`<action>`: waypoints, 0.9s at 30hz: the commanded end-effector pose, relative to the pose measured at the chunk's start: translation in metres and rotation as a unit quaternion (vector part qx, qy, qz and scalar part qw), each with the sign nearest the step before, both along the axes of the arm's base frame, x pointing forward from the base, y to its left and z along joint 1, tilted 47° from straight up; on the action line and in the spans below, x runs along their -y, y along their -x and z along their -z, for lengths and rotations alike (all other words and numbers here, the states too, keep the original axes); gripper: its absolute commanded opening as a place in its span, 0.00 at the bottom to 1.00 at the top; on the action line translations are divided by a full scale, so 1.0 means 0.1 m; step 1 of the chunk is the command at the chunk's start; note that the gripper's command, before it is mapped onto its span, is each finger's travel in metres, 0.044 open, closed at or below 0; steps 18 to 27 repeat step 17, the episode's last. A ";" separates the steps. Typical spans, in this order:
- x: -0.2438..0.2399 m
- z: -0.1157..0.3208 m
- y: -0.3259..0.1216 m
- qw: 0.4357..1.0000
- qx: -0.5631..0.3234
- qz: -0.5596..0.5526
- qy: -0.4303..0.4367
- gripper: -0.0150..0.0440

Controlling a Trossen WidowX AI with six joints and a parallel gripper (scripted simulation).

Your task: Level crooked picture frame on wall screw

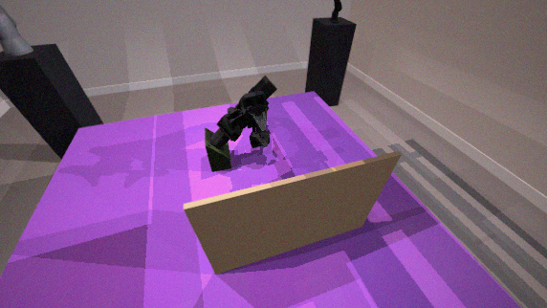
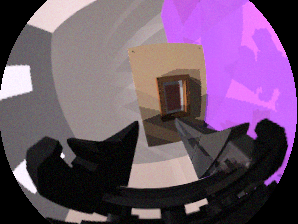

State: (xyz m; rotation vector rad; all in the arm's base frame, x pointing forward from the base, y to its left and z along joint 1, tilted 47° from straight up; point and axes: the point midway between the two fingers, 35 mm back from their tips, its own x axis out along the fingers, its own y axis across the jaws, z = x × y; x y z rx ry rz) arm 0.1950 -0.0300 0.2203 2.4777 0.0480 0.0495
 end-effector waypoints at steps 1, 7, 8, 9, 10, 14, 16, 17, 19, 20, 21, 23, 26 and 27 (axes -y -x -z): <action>-0.03 0.00 0.08 1.000 -0.002 -0.004 0.002 0.69; -0.03 0.01 0.08 1.000 0.006 -0.011 0.015 0.69; -0.03 0.01 0.08 1.000 0.006 -0.011 0.015 0.69; -0.03 0.01 0.08 1.000 0.006 -0.011 0.015 0.69; -0.03 0.01 0.08 1.000 0.006 -0.011 0.015 0.69; -0.03 0.01 0.08 1.000 0.006 -0.011 0.015 0.69; -0.03 0.01 0.08 1.000 0.006 -0.011 0.015 0.69; -0.03 0.01 0.08 1.000 0.006 -0.011 0.015 0.69; -0.03 0.01 0.08 1.000 0.006 -0.011 0.015 0.69; -0.03 0.01 0.08 1.000 0.006 -0.011 0.015 0.69; -0.03 0.01 0.08 1.000 0.006 -0.011 0.015 0.69; -0.03 0.01 0.08 1.000 0.006 -0.011 0.015 0.69; -0.03 0.01 0.08 1.000 0.006 -0.011 0.015 0.69; -0.03 0.01 0.08 1.000 0.006 -0.011 0.015 0.69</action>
